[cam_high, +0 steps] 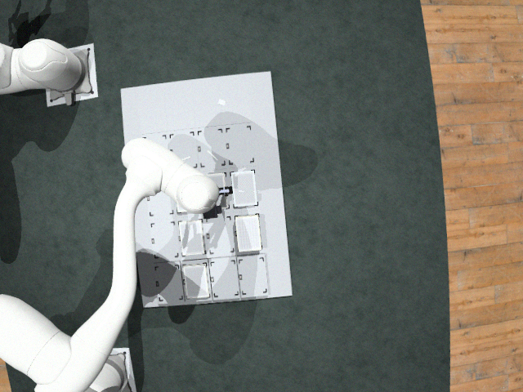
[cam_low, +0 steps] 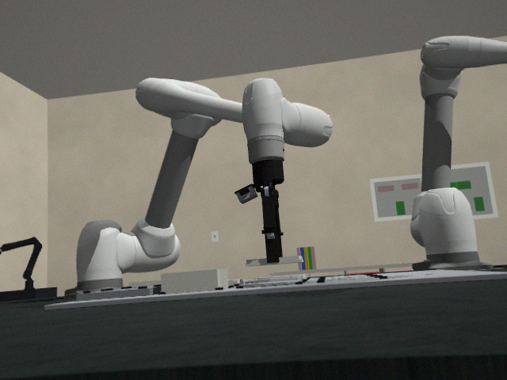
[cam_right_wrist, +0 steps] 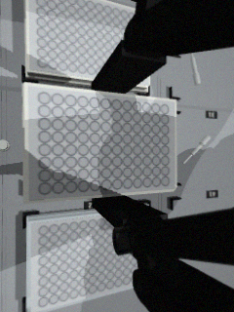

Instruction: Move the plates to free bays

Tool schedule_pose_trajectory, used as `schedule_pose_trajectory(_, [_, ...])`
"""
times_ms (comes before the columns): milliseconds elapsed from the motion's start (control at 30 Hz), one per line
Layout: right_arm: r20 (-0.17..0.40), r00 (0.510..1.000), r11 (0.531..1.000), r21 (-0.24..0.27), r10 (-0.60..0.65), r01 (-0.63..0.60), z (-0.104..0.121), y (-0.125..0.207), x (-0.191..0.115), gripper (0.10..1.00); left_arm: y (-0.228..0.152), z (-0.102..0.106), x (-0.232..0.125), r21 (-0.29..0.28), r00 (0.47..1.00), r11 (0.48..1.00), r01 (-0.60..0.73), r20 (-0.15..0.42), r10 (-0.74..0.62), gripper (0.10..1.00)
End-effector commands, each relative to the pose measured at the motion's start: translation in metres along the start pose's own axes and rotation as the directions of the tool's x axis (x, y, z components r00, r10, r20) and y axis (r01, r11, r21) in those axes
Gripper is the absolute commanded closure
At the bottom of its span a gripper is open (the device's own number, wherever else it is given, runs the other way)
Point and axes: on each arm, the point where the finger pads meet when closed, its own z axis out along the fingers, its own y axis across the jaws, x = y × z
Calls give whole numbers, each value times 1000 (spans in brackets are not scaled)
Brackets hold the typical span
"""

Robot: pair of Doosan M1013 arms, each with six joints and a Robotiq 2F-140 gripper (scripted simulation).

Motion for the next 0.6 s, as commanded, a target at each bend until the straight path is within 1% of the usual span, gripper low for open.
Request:
schedule_pose_trajectory(0, [2, 1000, 1000, 1, 0, 0, 2, 0, 0, 999, 0, -1, 0, 0, 1000, 1000, 0, -2, 0, 98])
schedule_pose_trajectory(567, [2, 1000, 1000, 1, 0, 0, 22, 0, 0, 999, 0, -1, 0, 0, 1000, 1000, 0, -2, 0, 98])
